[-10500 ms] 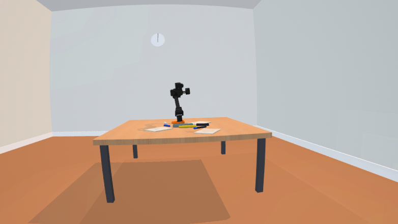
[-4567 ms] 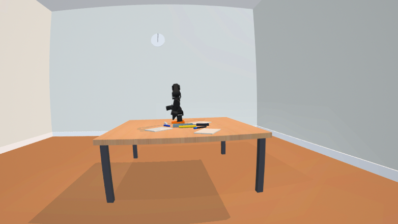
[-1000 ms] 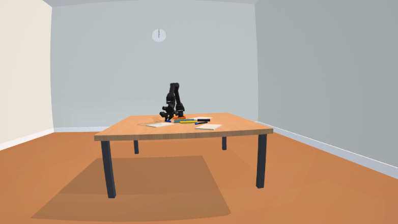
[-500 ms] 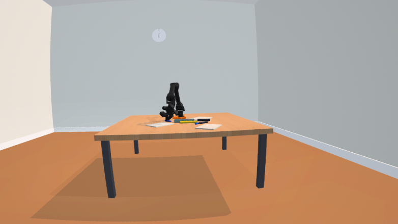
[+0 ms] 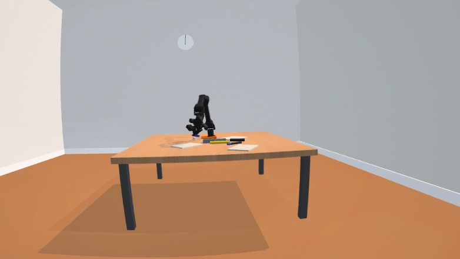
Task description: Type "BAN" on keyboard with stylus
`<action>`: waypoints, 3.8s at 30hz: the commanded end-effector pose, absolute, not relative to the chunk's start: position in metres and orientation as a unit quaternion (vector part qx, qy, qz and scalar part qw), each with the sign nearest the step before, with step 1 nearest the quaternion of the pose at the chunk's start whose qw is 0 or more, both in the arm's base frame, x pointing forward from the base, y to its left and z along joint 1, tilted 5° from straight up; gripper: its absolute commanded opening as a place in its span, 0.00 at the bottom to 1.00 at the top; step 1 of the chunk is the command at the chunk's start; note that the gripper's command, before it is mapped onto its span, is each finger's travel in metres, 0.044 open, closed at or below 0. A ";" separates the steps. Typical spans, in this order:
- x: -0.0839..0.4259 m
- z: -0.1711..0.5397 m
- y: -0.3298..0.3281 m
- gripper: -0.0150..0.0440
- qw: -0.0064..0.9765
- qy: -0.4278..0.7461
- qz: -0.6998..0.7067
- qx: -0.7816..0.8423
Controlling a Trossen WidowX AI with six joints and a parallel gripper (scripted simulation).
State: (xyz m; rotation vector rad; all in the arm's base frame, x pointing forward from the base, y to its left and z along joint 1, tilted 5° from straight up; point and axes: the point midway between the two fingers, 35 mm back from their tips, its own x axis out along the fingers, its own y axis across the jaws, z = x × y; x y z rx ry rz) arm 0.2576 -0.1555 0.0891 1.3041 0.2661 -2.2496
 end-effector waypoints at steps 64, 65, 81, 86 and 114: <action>0.327 0.101 -0.015 0.25 0.209 0.622 -0.212 0.724; 0.327 0.100 -0.015 0.30 0.209 0.622 -0.212 0.724; 0.327 0.095 -0.014 0.39 0.209 0.622 -0.212 0.724; 0.327 0.091 -0.015 0.39 0.209 0.622 -0.213 0.724; 0.327 0.081 -0.016 0.39 0.209 0.622 -0.213 0.724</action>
